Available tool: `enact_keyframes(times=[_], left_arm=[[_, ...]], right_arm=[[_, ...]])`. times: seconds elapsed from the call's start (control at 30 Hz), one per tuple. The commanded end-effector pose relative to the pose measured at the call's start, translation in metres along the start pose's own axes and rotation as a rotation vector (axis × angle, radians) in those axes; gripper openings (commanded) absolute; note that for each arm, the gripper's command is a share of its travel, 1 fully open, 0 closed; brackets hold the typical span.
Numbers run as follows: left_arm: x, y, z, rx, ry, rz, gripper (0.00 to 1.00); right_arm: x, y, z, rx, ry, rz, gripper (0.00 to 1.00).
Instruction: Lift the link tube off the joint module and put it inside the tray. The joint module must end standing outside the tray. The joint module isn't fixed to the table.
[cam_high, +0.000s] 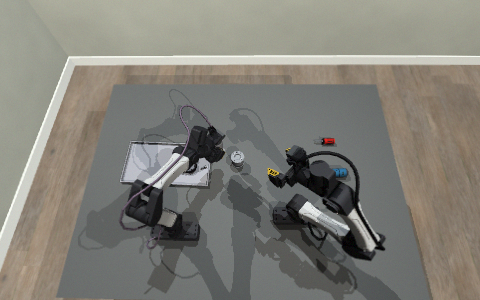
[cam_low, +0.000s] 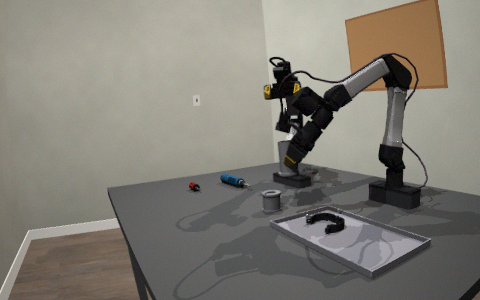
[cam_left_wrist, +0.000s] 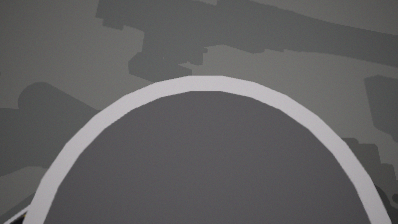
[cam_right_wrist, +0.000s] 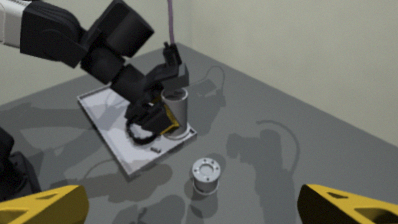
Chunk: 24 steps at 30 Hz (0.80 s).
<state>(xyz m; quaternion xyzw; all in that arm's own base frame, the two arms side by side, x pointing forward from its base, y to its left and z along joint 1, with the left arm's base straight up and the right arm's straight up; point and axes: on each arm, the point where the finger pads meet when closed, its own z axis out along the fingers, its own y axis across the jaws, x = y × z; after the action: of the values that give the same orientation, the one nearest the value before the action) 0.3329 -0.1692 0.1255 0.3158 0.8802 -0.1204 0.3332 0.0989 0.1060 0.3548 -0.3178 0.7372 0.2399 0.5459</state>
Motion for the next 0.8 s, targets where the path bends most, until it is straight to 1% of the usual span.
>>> enact_keyframes(times=[0.0, 0.07, 0.17, 0.33, 0.43, 0.5, 0.53, 0.63, 0.77], left_arm=[[-0.007, 0.003, -0.021, 0.089, -0.087, 0.113, 0.41], [0.011, 0.021, -0.027, 0.100, -0.084, 0.129, 0.41], [0.035, 0.054, -0.036, 0.101, -0.078, 0.137, 0.41], [0.079, 0.110, -0.054, 0.104, -0.074, 0.149, 0.41], [0.105, 0.140, -0.065, 0.105, -0.073, 0.146, 0.41], [0.105, 0.140, -0.065, 0.105, -0.073, 0.146, 0.41], [0.113, 0.149, -0.068, 0.108, -0.067, 0.140, 0.41], [0.135, 0.174, -0.077, 0.106, -0.064, 0.129, 0.41], [0.162, 0.208, -0.089, 0.104, -0.061, 0.114, 0.41]], right_arm=[[-0.033, 0.008, 0.030, -0.035, -0.063, -0.020, 1.00], [-0.049, 0.015, 0.056, -0.062, -0.082, -0.027, 1.00], [-0.066, 0.035, 0.108, -0.117, -0.098, -0.041, 1.00], [-0.062, 0.074, 0.183, -0.202, -0.072, -0.064, 1.00], [-0.049, 0.103, 0.227, -0.253, -0.059, -0.081, 1.00], [-0.049, 0.103, 0.227, -0.253, -0.059, -0.081, 1.00], [-0.048, 0.114, 0.236, -0.276, -0.061, -0.085, 1.00], [-0.030, 0.136, 0.264, -0.312, -0.042, -0.098, 1.00], [0.000, 0.163, 0.291, -0.357, -0.007, -0.116, 1.00]])
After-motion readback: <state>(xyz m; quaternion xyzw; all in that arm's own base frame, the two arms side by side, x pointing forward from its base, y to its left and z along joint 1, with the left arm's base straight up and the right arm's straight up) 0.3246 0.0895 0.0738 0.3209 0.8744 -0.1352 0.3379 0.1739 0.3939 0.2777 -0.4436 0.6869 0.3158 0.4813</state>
